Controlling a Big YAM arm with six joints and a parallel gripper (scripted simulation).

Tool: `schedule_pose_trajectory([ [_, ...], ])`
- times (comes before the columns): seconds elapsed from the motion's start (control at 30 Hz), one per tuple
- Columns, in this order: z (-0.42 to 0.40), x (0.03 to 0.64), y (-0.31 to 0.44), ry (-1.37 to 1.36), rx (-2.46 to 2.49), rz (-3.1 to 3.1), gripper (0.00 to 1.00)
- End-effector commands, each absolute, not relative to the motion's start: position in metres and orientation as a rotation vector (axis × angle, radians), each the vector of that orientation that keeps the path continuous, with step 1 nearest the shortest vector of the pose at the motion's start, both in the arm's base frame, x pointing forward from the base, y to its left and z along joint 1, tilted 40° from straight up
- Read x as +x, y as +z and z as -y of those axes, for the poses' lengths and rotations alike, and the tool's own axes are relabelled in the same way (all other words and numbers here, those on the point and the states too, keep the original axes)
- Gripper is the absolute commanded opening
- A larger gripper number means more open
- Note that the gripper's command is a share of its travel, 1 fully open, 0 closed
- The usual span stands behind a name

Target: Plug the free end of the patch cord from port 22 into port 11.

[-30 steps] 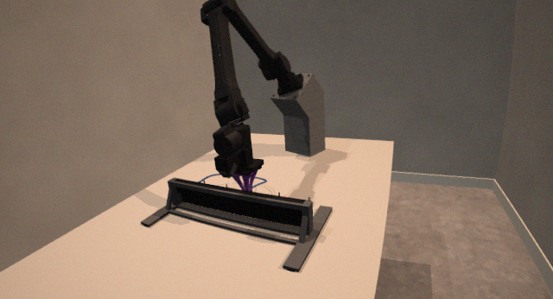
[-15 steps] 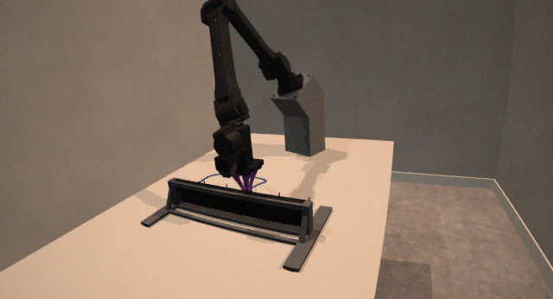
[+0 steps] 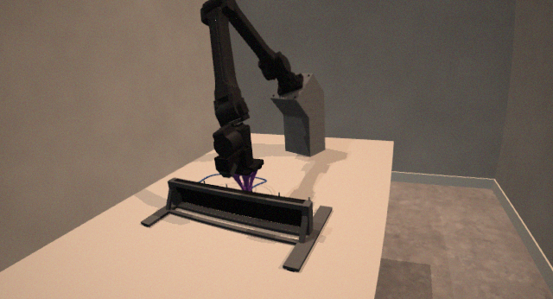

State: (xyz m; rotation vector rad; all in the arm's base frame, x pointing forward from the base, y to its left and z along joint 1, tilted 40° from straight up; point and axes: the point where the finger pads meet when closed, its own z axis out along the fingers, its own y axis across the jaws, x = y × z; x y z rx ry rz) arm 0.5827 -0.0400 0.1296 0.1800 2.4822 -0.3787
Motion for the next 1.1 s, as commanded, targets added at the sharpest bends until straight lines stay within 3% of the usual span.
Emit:
schedule_pose_trajectory([
  [0.0, 0.0461, 0.5918, 0.1389, -0.388, 0.187, -2.468, 0.0],
  [1.07, 0.0459, 0.5933, 0.1401, -0.388, 0.186, -2.466, 0.0],
])
